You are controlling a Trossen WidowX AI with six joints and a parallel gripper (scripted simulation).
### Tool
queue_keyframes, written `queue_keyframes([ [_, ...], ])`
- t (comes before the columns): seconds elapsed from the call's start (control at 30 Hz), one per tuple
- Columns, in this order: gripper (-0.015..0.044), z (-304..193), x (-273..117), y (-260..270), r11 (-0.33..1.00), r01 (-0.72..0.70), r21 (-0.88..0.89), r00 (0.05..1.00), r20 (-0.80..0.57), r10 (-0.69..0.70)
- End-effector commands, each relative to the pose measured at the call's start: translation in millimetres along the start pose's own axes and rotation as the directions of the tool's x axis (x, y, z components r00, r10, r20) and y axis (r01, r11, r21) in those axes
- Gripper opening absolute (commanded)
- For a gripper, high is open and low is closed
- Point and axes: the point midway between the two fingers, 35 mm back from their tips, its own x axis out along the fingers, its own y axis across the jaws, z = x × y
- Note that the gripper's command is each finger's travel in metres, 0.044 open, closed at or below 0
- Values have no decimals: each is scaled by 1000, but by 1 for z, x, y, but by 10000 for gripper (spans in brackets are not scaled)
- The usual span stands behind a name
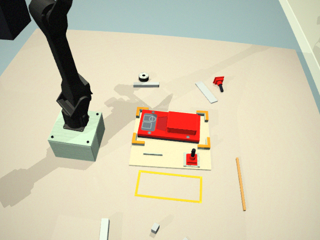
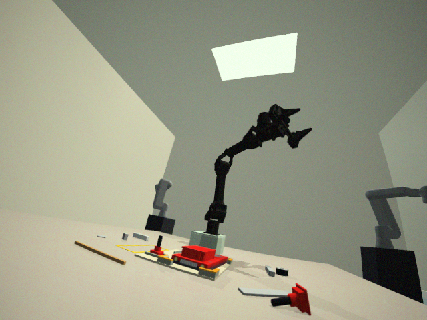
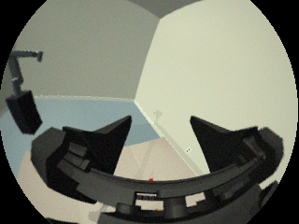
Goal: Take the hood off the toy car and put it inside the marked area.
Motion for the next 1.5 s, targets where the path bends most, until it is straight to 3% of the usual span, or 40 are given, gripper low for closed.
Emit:
queue_keyframes([
  [0.0,440,-46,7,-12,997,30,70,990,-140,-20],
  [0.23,440,-150,2,-36,969,138,207,894,-446,-33],
  [0.5,440,-261,-39,-55,895,324,305,666,-746,13],
  [0.8,440,-358,-113,-60,719,616,322,333,-934,133],
  [1.03,440,-409,-191,-50,538,818,206,53,-957,286],
  [1.47,440,-417,-198,-47,521,832,191,29,-953,302],
])
